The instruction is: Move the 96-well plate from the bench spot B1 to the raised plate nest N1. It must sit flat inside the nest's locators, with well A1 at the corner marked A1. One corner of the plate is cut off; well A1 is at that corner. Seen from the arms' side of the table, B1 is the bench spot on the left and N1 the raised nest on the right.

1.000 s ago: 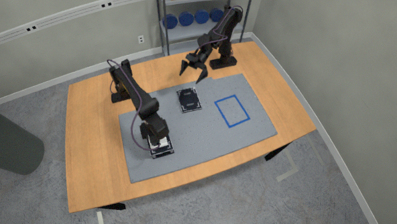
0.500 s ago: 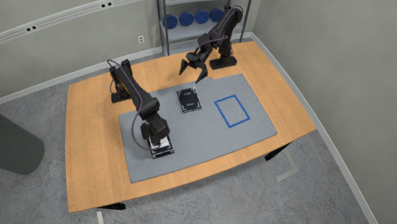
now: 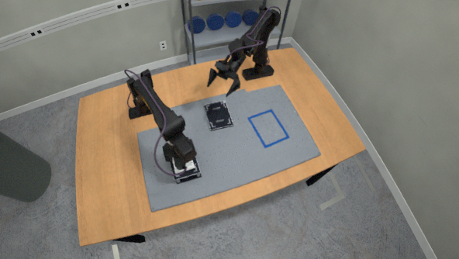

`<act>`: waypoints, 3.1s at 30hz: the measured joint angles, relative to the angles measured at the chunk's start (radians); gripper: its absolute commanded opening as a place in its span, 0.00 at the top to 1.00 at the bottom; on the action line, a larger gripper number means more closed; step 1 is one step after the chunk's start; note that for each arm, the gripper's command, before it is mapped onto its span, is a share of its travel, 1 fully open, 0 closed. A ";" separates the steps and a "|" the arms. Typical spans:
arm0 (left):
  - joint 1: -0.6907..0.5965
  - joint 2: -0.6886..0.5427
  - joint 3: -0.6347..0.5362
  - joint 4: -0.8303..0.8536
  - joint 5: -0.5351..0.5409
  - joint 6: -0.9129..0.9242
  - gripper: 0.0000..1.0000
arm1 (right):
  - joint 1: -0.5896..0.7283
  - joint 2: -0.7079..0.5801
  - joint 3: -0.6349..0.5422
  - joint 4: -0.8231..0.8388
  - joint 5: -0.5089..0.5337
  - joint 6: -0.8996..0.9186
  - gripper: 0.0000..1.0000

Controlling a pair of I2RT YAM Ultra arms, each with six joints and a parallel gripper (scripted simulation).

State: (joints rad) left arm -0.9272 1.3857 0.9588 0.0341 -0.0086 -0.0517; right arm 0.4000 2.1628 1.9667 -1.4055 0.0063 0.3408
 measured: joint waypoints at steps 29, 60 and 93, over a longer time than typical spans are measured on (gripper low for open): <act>0.000 0.000 0.000 0.000 0.000 0.000 0.00 | 0.000 0.001 0.003 -0.005 0.000 -0.001 0.21; 0.000 0.000 0.000 0.000 0.000 0.000 0.00 | 0.000 -0.002 0.040 -0.025 0.000 -0.002 0.21; 0.000 0.000 0.000 0.000 0.000 0.000 0.00 | -0.001 -0.031 -0.118 0.134 0.001 -0.002 0.21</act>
State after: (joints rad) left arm -0.9272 1.3857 0.9588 0.0341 -0.0086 -0.0517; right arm 0.3992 2.1319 1.8488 -1.2720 0.0071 0.3389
